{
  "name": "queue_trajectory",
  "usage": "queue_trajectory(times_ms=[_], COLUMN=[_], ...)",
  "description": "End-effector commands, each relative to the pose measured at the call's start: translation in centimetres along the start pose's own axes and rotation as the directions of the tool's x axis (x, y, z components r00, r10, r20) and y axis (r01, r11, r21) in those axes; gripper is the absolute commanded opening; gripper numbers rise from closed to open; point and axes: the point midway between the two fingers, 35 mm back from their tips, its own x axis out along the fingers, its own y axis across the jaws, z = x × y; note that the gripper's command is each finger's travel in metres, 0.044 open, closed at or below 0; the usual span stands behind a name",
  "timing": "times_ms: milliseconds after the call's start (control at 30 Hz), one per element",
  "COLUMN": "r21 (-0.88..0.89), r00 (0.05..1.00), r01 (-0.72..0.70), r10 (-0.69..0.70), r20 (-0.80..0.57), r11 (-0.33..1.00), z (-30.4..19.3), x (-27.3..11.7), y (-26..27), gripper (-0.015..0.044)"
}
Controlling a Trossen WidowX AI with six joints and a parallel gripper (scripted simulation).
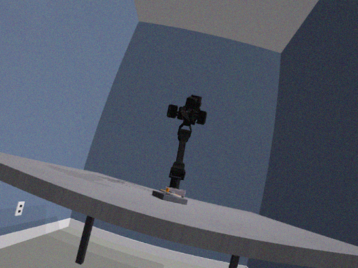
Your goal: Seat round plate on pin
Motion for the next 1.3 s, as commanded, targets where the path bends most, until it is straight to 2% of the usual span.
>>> queue_trajectory(times_ms=[0, 33, 133, 200, 300, 367, 467, 667, 933, 1267], r21=[-0.068, -0.084, -0.097, -0.099, -0.071, -0.063, -0.031, -0.029, -0.029, -0.03], r00=[0.96, 0.928, 0.871, 0.762, 0.544, 0.5, 0.347, 0.335, 0.335, 0.335], r01=[-0.062, -0.087, -0.12, -0.166, -0.222, -0.23, -0.247, -0.248, -0.248, -0.248], r10=[0.041, 0.05, 0.058, 0.064, 0.063, 0.062, 0.058, 0.058, 0.058, 0.057], r20=[-0.277, -0.369, -0.489, -0.645, -0.836, -0.864, -0.936, -0.941, -0.941, -0.941], r11=[0.996, 0.993, 0.988, 0.981, 0.972, 0.971, 0.968, 0.968, 0.968, 0.968], z=[-6.4, -8.7, -11.7, -16.0, -21.9, -22.8, -25.7, -26.6, -30.4, -30.5], x=[3.5, 4.2, 5.0, 5.4, 4.9, 4.7, 3.7, 3.9, 5.1, 5.3], y=[1.5, 1.9, 2.3, 2.8, 3.1, 3.1, 3.2, 3.2, 3.6, 2.6], gripper=[0.0, 0.0, 0.0, 0.0, 0.0, 0.0, 0.0, 0.0, 0.0, 0.0])
